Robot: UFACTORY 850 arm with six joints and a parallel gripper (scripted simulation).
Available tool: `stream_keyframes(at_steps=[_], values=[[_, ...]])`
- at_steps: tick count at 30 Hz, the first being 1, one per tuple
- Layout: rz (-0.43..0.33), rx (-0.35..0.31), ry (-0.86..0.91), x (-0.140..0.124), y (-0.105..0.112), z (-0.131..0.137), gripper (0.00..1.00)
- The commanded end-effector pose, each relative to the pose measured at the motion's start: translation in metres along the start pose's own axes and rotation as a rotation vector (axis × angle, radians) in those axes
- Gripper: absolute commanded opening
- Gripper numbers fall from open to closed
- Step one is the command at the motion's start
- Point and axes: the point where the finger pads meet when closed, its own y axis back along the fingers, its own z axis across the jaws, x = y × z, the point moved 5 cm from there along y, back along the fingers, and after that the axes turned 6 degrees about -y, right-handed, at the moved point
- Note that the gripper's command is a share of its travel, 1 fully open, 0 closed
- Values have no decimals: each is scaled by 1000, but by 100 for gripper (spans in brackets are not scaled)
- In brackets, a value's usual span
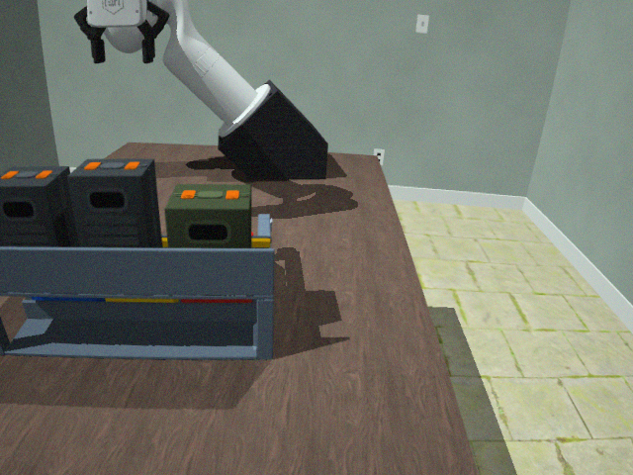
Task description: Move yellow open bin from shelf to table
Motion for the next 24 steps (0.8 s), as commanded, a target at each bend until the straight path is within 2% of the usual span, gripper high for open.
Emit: stream_keyframes(at_steps=[1, 4, 9, 21, 24], values=[[-1, -1, -1, 0, 1, 1, 100], [-1, -1, -1, 0, 1, 1, 100], [-1, -1, -1, 36, 24, 27, 100], [-1, -1, -1, 36, 24, 27, 100], [-1, -1, -1, 57, 38, 43, 100]])
